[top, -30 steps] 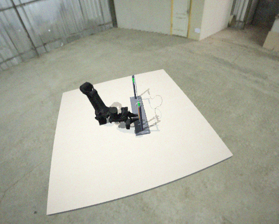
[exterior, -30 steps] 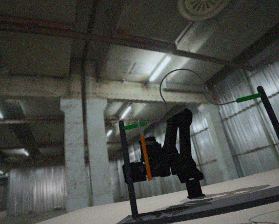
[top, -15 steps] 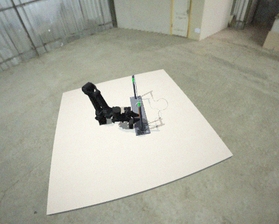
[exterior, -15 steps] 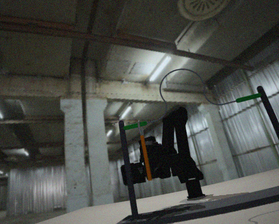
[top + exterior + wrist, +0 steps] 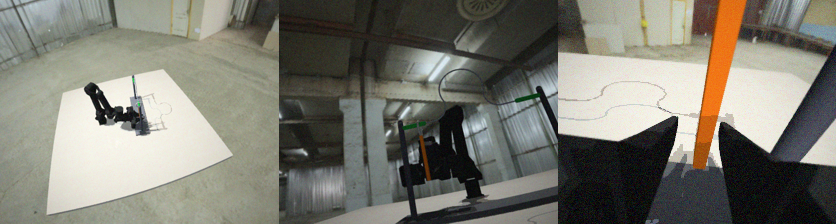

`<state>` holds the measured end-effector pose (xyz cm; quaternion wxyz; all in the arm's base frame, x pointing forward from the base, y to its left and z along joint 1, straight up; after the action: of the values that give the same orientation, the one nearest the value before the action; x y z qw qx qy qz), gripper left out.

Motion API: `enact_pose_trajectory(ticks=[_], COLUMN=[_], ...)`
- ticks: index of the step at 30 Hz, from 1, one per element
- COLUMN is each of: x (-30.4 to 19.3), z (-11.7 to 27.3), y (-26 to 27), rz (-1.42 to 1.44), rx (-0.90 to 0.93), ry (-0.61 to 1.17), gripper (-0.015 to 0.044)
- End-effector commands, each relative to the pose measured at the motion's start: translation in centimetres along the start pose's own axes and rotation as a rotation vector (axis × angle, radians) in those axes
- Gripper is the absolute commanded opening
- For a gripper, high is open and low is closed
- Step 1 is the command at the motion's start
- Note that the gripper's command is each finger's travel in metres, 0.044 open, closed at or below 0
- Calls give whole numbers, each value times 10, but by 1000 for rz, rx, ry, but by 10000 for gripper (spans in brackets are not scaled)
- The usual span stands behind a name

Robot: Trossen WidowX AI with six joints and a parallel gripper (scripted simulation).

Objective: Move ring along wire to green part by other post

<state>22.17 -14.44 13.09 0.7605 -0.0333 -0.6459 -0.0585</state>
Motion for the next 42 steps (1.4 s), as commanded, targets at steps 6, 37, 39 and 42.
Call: enact_pose_trajectory(ticks=[6, 37, 39, 42], x=[2, 1, 1, 1], z=[-2, -2, -2, -2], y=[-1, 0, 0, 0], rz=[1, 2, 2, 2], rx=[-4, 0, 0, 0], ry=[-7, -3, -3, -3], gripper=[160, -150, -150, -150])
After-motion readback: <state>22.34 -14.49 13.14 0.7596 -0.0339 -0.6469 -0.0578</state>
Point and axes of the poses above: the point midway between the two fingers, 35 mm back from their tips, its own z axis back along the fingers, its own y axis across the jaws, x = y × z, the point moved 8 cm from there along z, back along the fingers, and after that the axes turned 2 degrees about -z, right-handed, at the moved point
